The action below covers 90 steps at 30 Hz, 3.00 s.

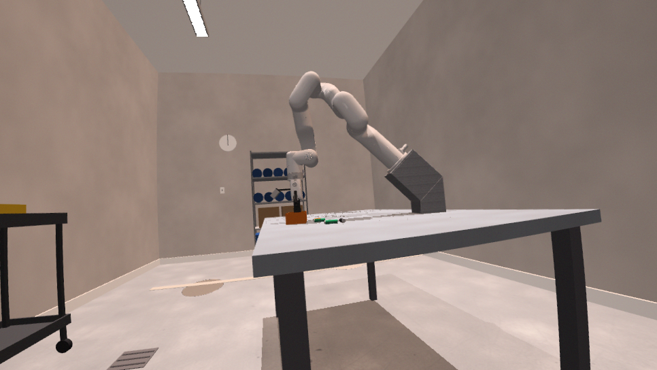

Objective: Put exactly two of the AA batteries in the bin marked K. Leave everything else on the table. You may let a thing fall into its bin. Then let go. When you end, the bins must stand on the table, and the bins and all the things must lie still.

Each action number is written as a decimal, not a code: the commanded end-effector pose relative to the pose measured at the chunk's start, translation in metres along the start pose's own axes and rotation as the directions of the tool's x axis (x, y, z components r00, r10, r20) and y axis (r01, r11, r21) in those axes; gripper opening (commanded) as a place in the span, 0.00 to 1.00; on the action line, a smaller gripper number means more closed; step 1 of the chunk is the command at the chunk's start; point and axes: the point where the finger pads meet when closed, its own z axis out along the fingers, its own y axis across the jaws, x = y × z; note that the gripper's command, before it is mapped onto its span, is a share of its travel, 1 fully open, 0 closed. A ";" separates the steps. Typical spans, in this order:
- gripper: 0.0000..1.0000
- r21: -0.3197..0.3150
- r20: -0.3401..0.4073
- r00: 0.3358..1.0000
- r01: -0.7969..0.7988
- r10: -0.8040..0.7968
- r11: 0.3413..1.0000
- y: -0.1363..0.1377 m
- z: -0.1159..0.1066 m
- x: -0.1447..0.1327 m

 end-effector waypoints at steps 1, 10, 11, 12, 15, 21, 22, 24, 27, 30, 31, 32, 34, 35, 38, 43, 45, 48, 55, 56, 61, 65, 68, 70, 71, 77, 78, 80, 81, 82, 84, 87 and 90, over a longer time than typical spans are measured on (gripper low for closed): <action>0.07 -0.008 -0.002 1.000 0.000 0.000 1.000 0.001 0.009 0.002; 0.07 -0.008 -0.001 1.000 0.000 0.000 1.000 0.001 0.009 0.002; 0.07 -0.008 -0.001 1.000 0.000 0.000 1.000 0.001 0.009 0.002; 0.07 -0.008 -0.001 1.000 0.000 0.000 1.000 0.001 0.009 0.002; 0.07 -0.008 -0.001 1.000 0.000 0.000 1.000 0.001 0.009 0.002; 0.07 -0.008 -0.001 1.000 0.000 0.000 1.000 0.001 0.009 0.002; 0.07 -0.008 -0.001 1.000 0.000 0.000 1.000 0.001 0.009 0.002; 0.07 -0.008 -0.001 1.000 0.000 0.000 1.000 0.001 0.009 0.002; 0.07 -0.008 -0.001 1.000 0.000 0.000 1.000 0.001 0.009 0.002; 0.07 -0.008 -0.001 1.000 0.000 0.000 1.000 0.001 0.010 0.002; 0.07 -0.008 -0.001 1.000 0.000 0.000 1.000 0.001 0.010 0.002; 0.07 -0.008 -0.001 1.000 0.000 0.000 1.000 0.001 0.010 0.002; 0.07 -0.008 -0.001 1.000 0.000 0.000 1.000 0.001 0.010 0.002; 0.07 -0.008 -0.001 1.000 0.000 0.000 1.000 0.001 0.010 0.002; 0.07 -0.008 -0.001 1.000 0.000 0.000 1.000 0.001 0.010 0.002; 0.07 -0.008 -0.001 1.000 0.000 0.000 1.000 0.001 0.010 0.002; 0.07 -0.008 -0.001 1.000 0.000 0.000 1.000 0.001 0.010 0.002; 0.07 -0.008 -0.002 1.000 0.000 0.000 1.000 0.001 0.010 0.002; 0.07 -0.009 -0.002 1.000 0.000 0.000 1.000 0.000 0.004 0.001; 0.07 -0.009 -0.002 1.000 0.000 0.000 1.000 0.000 0.002 0.001; 0.07 -0.009 -0.002 1.000 0.000 0.000 1.000 0.000 -0.002 0.001; 0.07 -0.009 -0.002 1.000 0.000 0.000 1.000 0.000 -0.007 0.001; 0.07 -0.009 -0.002 1.000 0.000 0.000 1.000 0.000 -0.011 0.001; 0.07 -0.009 -0.002 1.000 0.000 0.000 1.000 0.000 -0.014 0.001; 0.07 -0.009 -0.002 1.000 0.000 0.000 1.000 0.000 -0.015 0.001; 0.07 -0.009 -0.002 1.000 0.000 0.000 1.000 0.000 -0.029 0.001; 0.07 -0.009 -0.002 1.000 0.000 0.000 1.000 0.000 -0.029 0.001; 0.07 -0.009 -0.002 1.000 0.000 0.000 1.000 -0.001 -0.037 0.001; 0.07 -0.009 -0.002 1.000 0.000 0.000 1.000 -0.001 -0.041 0.001; 0.07 -0.009 -0.002 1.000 0.000 0.000 1.000 -0.001 -0.046 0.001; 0.07 -0.009 -0.002 1.000 0.000 0.000 1.000 -0.001 -0.049 0.001; 0.07 -0.009 -0.002 1.000 0.000 0.000 1.000 -0.001 -0.049 0.001; 0.07 -0.009 -0.002 1.000 0.000 0.000 1.000 -0.015 -0.049 0.000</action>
